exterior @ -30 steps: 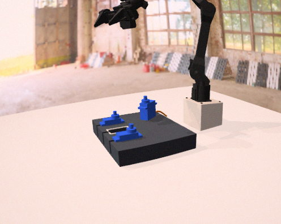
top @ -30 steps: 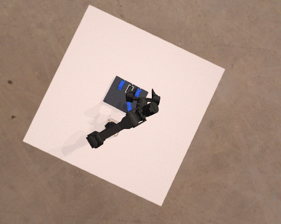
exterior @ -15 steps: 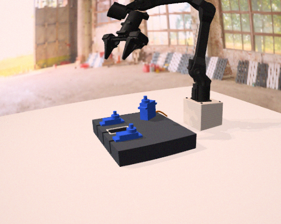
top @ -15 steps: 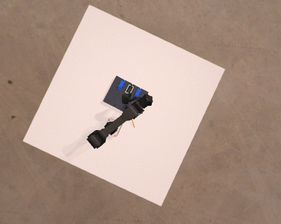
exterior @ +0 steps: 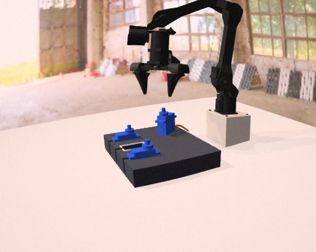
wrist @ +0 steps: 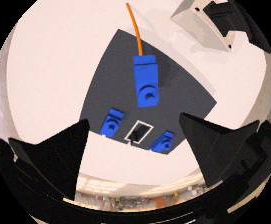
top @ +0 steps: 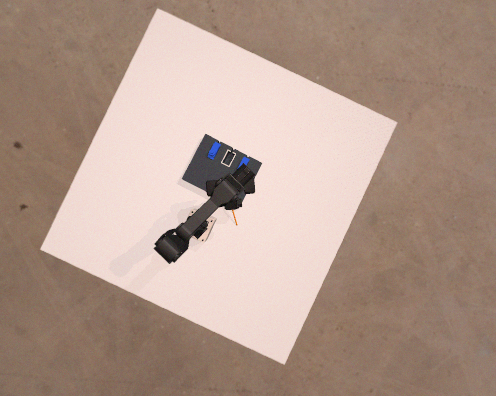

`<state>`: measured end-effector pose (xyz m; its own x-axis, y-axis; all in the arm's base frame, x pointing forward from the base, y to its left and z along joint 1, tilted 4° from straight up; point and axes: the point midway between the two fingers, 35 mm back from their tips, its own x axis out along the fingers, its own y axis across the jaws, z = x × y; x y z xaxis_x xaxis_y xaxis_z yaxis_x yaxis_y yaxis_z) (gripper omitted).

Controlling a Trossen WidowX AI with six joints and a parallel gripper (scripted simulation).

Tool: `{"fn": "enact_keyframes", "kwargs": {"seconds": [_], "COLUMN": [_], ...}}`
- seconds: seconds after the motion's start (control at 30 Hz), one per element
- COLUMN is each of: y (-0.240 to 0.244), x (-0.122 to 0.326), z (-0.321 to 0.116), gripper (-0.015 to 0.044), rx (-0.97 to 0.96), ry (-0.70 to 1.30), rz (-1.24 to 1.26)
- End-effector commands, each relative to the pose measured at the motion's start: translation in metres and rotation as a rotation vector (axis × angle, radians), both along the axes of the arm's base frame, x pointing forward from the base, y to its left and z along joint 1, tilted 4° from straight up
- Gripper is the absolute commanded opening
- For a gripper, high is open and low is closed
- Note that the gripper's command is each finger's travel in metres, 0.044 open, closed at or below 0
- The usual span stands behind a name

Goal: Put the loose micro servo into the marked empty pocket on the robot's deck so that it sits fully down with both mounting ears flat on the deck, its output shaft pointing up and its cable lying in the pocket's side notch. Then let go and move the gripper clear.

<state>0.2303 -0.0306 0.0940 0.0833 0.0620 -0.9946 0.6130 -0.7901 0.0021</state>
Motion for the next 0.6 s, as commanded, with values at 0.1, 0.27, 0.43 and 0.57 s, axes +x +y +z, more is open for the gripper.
{"fn": "enact_keyframes", "kwargs": {"seconds": [0.1,0.27,0.43,0.57], "y": [0.001,0.001,0.001,0.001], "x": [-0.031,-0.031,-0.032,-0.032], "z": [-0.022,-0.025,-0.046,-0.049], "gripper": [0.0440,0.0440,0.0440,0.0440], "rx": [-0.082,-0.082,-0.082,-0.082], "ry": [0.126,0.128,0.128,0.128], "rz": [0.074,0.075,0.075,0.075]}}
